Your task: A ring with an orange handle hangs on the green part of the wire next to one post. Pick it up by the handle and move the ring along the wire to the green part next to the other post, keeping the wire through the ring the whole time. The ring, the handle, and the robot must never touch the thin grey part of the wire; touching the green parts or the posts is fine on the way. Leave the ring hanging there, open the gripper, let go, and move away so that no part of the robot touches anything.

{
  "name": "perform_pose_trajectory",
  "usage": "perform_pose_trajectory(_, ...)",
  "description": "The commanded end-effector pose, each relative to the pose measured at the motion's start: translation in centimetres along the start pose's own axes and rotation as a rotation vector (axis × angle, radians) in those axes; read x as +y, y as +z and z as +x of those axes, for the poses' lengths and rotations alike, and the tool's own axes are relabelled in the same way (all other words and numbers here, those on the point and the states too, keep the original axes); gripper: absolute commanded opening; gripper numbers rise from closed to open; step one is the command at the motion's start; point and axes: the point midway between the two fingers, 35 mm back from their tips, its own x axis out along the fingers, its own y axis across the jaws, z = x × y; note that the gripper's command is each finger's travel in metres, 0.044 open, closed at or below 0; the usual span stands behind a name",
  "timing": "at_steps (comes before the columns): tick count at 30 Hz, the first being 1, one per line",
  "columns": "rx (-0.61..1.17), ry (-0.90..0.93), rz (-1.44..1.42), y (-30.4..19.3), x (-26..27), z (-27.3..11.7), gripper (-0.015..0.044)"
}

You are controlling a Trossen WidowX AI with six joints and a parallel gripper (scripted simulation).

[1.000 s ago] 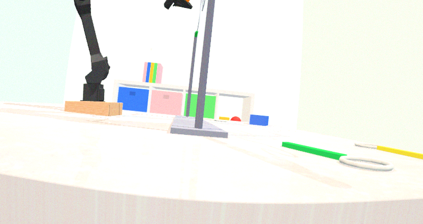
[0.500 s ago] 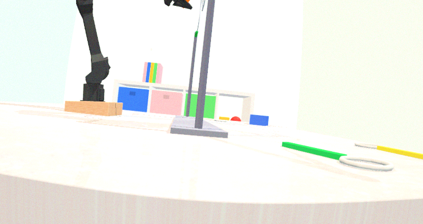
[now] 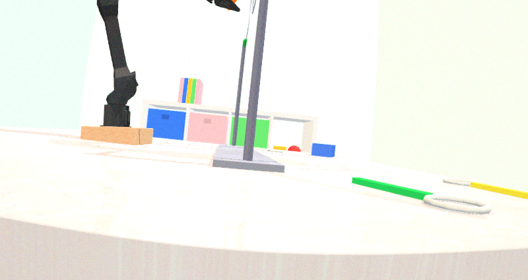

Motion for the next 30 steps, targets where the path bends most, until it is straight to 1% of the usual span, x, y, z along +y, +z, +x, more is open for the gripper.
perform_pose_trajectory(1, -0.010, -0.028, -0.055, 0.1, -0.2, -0.1, -0.0150)
perform_pose_trajectory(30, -0.052, -0.200, -0.372, 0.3, -1.4, 0.0, -0.0150)
